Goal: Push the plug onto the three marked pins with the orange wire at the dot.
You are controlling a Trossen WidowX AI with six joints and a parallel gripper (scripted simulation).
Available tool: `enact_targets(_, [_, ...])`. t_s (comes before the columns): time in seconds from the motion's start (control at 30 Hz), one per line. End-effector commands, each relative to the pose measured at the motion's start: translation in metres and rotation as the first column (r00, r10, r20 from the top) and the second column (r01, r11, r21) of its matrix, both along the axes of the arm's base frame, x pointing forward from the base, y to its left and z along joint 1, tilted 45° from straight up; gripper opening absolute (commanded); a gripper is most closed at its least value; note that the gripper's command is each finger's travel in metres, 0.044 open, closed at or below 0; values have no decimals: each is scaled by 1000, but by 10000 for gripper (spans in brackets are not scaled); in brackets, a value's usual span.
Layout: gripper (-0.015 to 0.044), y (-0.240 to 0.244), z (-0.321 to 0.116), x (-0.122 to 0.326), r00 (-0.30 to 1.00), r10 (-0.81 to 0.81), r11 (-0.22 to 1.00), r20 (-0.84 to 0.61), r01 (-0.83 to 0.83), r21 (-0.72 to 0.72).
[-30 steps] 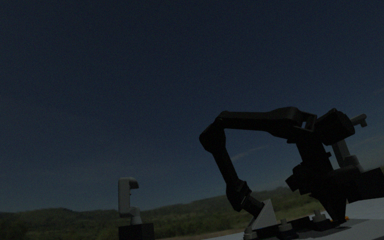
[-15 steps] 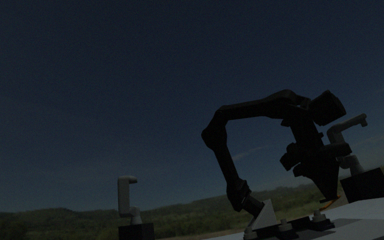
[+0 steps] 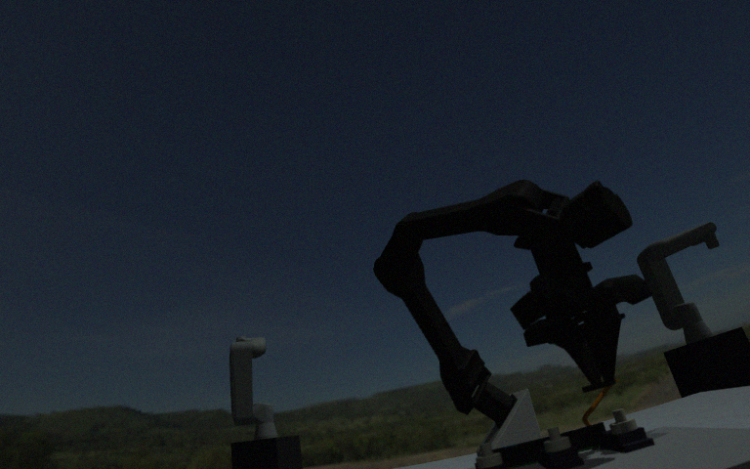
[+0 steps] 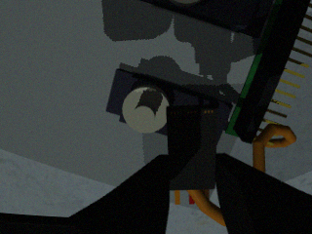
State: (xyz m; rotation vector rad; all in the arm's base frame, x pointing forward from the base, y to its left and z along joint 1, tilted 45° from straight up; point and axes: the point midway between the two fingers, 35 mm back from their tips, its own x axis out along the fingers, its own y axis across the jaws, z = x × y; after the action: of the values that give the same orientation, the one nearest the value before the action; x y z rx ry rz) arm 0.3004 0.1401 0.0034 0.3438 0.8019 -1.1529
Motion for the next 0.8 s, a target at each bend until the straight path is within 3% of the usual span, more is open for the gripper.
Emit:
enact_targets(0.0, [0,-9,12,-8,995,77,997,-71,-78,-14])
enact_targets(0.37, [0,-40,38,-36,901,303,944,-310,-327,-28])
enact_targets(0.77, [0,-75,57,-71,680,491,821,-545,-570,28])
